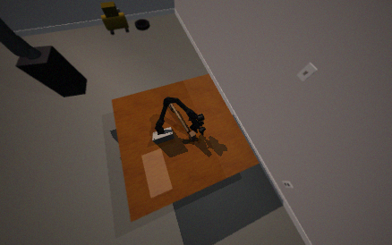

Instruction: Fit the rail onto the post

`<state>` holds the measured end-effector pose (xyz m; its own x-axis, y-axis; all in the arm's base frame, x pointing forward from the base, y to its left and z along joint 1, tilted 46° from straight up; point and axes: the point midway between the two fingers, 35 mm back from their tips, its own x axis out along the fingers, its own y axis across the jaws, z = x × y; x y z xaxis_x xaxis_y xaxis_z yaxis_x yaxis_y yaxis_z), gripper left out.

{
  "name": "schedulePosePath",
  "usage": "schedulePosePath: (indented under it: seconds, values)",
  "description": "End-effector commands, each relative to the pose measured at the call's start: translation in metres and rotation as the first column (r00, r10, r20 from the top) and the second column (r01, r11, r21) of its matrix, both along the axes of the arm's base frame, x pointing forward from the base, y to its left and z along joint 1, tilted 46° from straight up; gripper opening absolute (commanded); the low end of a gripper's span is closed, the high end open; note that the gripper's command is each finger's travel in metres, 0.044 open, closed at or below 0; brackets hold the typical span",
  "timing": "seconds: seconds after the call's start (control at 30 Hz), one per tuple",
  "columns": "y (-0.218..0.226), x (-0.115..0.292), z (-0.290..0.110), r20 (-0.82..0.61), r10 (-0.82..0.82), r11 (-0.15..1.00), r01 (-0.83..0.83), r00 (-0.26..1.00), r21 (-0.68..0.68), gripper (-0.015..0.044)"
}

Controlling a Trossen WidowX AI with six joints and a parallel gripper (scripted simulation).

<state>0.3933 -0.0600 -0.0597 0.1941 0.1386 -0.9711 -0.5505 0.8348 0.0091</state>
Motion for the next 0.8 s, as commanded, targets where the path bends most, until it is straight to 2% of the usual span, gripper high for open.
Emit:
schedulePosePath:
  seconds: [0.0,0.23,0.43,0.77]
  values:
    - [0.034,-0.062,0.036,0.071,0.61,0.772,-0.612,0.789,0.172,0.044]
    - [0.049,-0.099,0.065,0.272,0.814,0.468,-0.857,0.512,0.213,0.044]
    - [0.062,-0.127,0.095,0.495,0.835,0.199,-0.97,0.241,0.137,0.044]
    - [0.063,-0.129,0.098,0.515,0.83,0.176,-0.977,0.215,0.123,0.044]
